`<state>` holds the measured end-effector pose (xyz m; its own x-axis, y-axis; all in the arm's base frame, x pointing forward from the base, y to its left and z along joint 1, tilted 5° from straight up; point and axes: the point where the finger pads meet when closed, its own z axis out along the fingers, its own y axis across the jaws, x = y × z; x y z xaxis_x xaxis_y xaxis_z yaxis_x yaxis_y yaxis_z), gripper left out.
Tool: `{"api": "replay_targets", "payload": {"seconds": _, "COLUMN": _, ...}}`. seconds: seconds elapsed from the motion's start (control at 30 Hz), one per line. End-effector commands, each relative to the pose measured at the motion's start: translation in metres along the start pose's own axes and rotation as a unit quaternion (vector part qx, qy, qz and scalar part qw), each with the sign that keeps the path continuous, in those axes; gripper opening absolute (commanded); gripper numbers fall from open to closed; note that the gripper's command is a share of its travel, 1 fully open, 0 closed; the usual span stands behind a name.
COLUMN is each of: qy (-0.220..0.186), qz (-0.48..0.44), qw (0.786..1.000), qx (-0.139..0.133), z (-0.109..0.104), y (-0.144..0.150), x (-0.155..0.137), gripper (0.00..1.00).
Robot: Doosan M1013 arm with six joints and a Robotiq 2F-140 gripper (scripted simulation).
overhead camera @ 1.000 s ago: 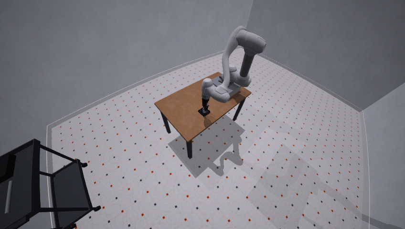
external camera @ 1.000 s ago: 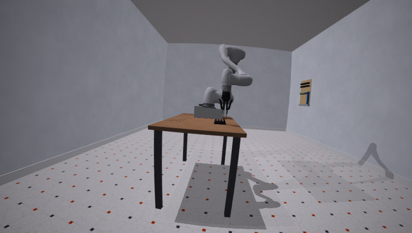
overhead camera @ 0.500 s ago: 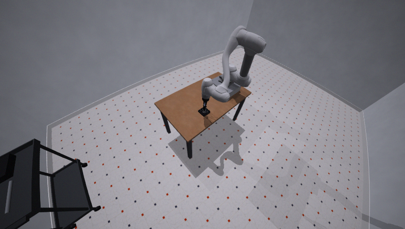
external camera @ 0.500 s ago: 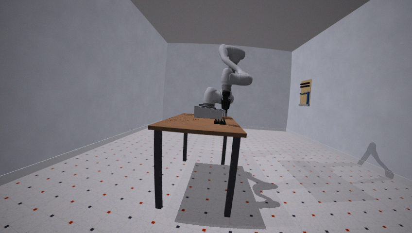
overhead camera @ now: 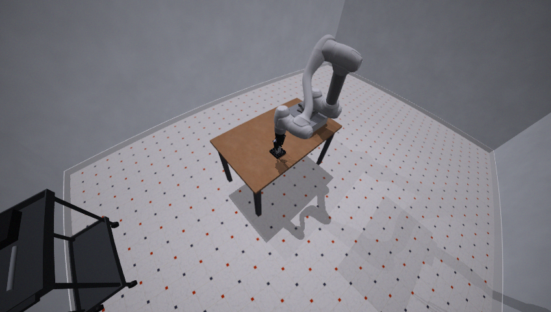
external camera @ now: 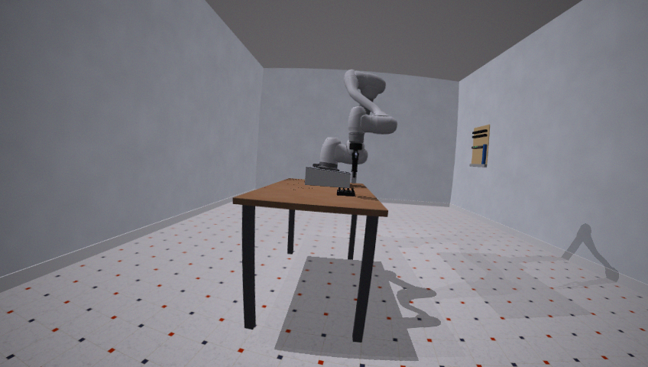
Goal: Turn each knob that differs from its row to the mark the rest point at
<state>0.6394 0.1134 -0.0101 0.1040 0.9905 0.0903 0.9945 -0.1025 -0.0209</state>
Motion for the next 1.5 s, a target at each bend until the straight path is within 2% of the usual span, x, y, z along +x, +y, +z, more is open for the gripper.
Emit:
{"api": "replay_targets", "payload": {"seconds": 0.0, "qy": -0.006, "qz": 0.078, "qw": 0.997, "qx": -0.001, "z": -0.0012, "y": 0.0, "x": 0.0001, "gripper": 0.12}}
{"api": "replay_targets", "payload": {"seconds": 0.07, "qy": -0.006, "qz": 0.078, "qw": 0.997, "qx": -0.001, "z": -0.0012, "y": 0.0, "x": 0.0001, "gripper": 0.12}}
{"api": "replay_targets", "payload": {"seconds": 0.1, "qy": -0.006, "qz": 0.127, "qw": 0.992, "qx": -0.001, "z": -0.0019, "y": 0.0, "x": 0.0001, "gripper": 0.12}}
{"api": "replay_targets", "payload": {"seconds": 0.23, "qy": -0.006, "qz": 0.205, "qw": 0.979, "qx": -0.001, "z": -0.003, "y": 0.0, "x": 0.0001, "gripper": 0.12}}
{"api": "replay_targets", "payload": {"seconds": 0.4, "qy": -0.006, "qz": 0.31, "qw": 0.951, "qx": -0.002, "z": -0.0045, "y": 0.0, "x": 0.0001, "gripper": 0.12}}
{"api": "replay_targets", "payload": {"seconds": 0.57, "qy": -0.006, "qz": 0.412, "qw": 0.911, "qx": -0.003, "z": -0.0061, "y": 0.0, "x": 0.0001, "gripper": 0.12}}
{"api": "replay_targets", "payload": {"seconds": 0.63, "qy": -0.006, "qz": 0.412, "qw": 0.911, "qx": -0.003, "z": -0.0061, "y": 0.0, "x": 0.0001, "gripper": 0.12}}
{"api": "replay_targets", "payload": {"seconds": 0.8, "qy": -0.005, "qz": 0.523, "qw": 0.852, "qx": -0.003, "z": -0.0078, "y": 0.0, "x": 0.0001, "gripper": 0.12}}
{"api": "replay_targets", "payload": {"seconds": 0.93, "qy": -0.005, "qz": 0.571, "qw": 0.821, "qx": -0.004, "z": -0.0086, "y": 0.0, "x": 0.0001, "gripper": 0.12}}
{"api": "replay_targets", "payload": {"seconds": 1.07, "qy": -0.005, "qz": 0.584, "qw": 0.811, "qx": -0.004, "z": -0.0089, "y": 0.0, "x": 0.0001, "gripper": 0.12}}
{"api": "replay_targets", "payload": {"seconds": 1.47, "qy": -0.005, "qz": 0.585, "qw": 0.811, "qx": -0.004, "z": -0.0089, "y": 0.0, "x": 0.0001, "gripper": 0.12}}
